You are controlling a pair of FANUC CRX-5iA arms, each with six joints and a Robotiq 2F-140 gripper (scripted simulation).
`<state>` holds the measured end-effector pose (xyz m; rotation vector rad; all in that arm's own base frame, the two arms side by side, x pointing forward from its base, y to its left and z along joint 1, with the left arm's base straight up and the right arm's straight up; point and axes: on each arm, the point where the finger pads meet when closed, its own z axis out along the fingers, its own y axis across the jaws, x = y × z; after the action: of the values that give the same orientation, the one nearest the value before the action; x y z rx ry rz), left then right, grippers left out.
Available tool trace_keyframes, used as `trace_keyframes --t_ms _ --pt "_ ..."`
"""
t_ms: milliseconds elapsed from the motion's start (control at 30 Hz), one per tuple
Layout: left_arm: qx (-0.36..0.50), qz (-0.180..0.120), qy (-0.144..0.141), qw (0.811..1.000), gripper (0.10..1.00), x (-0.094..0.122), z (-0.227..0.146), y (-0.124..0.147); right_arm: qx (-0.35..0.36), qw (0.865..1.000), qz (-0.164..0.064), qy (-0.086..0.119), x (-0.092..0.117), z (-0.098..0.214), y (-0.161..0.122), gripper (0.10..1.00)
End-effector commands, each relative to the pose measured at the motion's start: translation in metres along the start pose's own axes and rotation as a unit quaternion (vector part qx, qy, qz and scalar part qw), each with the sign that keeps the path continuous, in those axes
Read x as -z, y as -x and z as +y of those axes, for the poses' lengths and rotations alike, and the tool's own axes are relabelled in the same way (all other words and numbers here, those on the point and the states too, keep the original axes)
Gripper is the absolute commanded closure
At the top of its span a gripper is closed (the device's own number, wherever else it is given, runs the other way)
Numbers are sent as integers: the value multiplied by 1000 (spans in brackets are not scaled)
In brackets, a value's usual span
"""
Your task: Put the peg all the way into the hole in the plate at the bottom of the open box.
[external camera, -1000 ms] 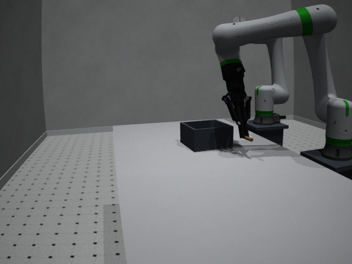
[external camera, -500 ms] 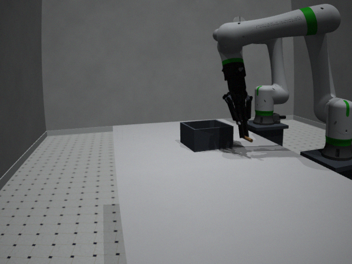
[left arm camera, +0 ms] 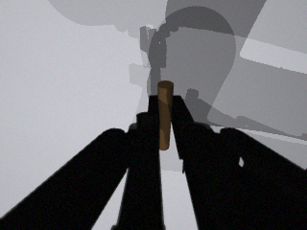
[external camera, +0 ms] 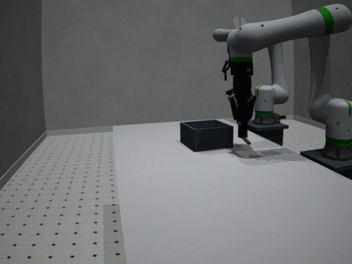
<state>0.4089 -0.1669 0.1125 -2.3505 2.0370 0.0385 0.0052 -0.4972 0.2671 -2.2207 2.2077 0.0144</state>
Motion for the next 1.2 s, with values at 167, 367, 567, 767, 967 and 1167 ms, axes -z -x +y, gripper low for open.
trace_keyframes --t_ms 167,367,567,767,967,1167 --pt "-5 126 -1 992 999 3 -1 -1 0 1000 7 0 5 2 -3 98" --pt "-6 225 2 974 999 3 1 -1 0 1000 7 0 5 2 -3 98" --pt "-6 328 2 945 999 3 1 0 0 1000 7 0 5 2 -3 98" --pt "-5 395 2 919 999 3 1 0 0 1000 7 0 5 2 -3 98" --pt "-5 486 2 874 999 3 0 1 0 1000 7 0 5 2 -3 98" --pt "-4 548 1 836 999 3 0 1 0 1000 7 0 5 2 -3 98"
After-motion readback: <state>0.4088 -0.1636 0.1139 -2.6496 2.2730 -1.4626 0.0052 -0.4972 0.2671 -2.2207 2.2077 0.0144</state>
